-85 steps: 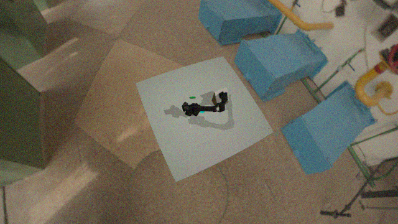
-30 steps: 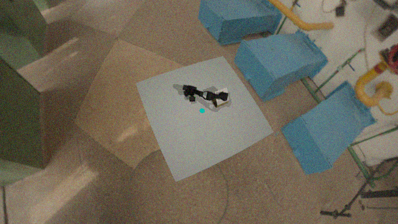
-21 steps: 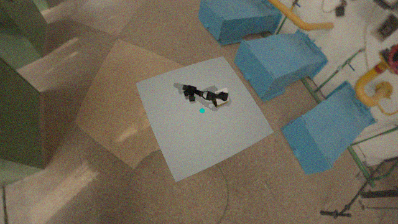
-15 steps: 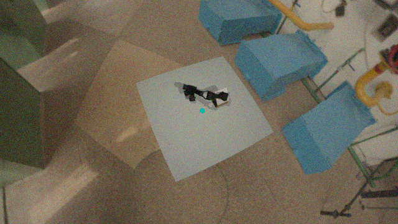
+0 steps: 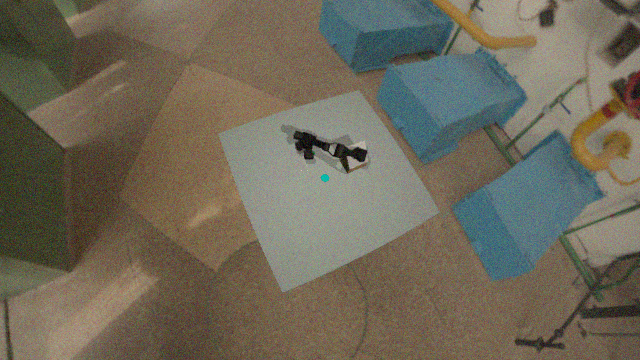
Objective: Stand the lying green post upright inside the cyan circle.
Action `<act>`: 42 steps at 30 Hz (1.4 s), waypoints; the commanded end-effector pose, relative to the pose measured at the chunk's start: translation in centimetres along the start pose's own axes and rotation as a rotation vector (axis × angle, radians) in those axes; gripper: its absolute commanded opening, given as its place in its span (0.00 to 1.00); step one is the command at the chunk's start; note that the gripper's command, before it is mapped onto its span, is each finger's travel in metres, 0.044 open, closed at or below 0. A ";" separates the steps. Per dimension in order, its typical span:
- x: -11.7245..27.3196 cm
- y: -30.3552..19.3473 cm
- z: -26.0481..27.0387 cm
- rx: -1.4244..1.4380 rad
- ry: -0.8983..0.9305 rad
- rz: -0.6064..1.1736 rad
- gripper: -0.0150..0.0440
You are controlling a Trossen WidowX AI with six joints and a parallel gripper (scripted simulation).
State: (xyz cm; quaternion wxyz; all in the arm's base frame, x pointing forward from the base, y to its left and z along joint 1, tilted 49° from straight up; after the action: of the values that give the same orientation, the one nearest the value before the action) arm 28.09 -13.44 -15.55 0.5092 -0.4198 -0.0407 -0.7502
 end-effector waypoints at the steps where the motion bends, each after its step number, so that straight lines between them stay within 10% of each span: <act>1: 1.5 0.3 0.1 0.012 -0.005 -0.008 0.29; 42: 8.5 -3.4 5.4 -0.118 -0.005 -0.007 0.29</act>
State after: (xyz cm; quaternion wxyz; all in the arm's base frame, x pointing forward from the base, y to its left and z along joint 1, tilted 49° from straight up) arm 27.55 -16.02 -5.95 0.4858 -0.4460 -0.0103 -0.7516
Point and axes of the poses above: the point midway between the two fingers, 35 mm back from their tips, its own x axis back along the fingers, its own z axis across the jaws, y = z × x, the point moved 1 cm from there along x, back along the fingers, and after that the axes turned 10 degrees about -x, right-handed, at the moved point
